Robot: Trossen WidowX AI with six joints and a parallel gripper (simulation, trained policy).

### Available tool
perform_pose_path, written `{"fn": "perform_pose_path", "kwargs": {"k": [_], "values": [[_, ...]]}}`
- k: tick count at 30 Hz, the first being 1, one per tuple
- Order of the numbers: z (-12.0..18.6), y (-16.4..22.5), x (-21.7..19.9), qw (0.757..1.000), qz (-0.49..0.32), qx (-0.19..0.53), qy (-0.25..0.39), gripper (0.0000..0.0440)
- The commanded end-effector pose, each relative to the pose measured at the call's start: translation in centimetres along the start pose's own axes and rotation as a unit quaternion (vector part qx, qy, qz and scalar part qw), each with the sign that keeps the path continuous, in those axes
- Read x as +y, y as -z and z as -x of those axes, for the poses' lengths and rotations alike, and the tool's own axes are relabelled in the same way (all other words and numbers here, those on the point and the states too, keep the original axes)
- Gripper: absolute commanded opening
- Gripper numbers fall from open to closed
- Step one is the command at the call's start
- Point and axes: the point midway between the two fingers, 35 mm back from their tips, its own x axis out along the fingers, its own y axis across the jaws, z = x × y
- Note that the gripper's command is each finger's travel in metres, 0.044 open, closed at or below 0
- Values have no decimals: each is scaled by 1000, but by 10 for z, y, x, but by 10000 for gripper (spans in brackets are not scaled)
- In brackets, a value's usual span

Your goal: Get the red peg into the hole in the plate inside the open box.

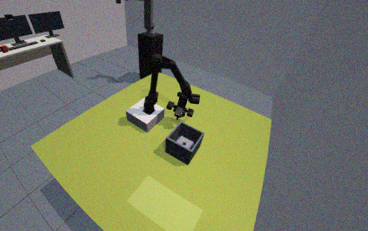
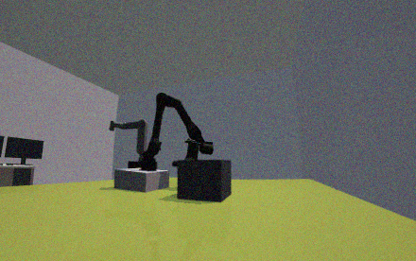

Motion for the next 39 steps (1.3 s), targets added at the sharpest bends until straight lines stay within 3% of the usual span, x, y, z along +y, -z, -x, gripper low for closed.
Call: {"fn": "perform_pose_path", "kwargs": {"k": [1, 24, 39], "values": [[9, 2, 4, 1000, -5, 11, -12, 0], [84, 4, 34, 992, -14, 54, -113, 0], [148, -27, 51, 984, 3, 28, -175, 0]]}}
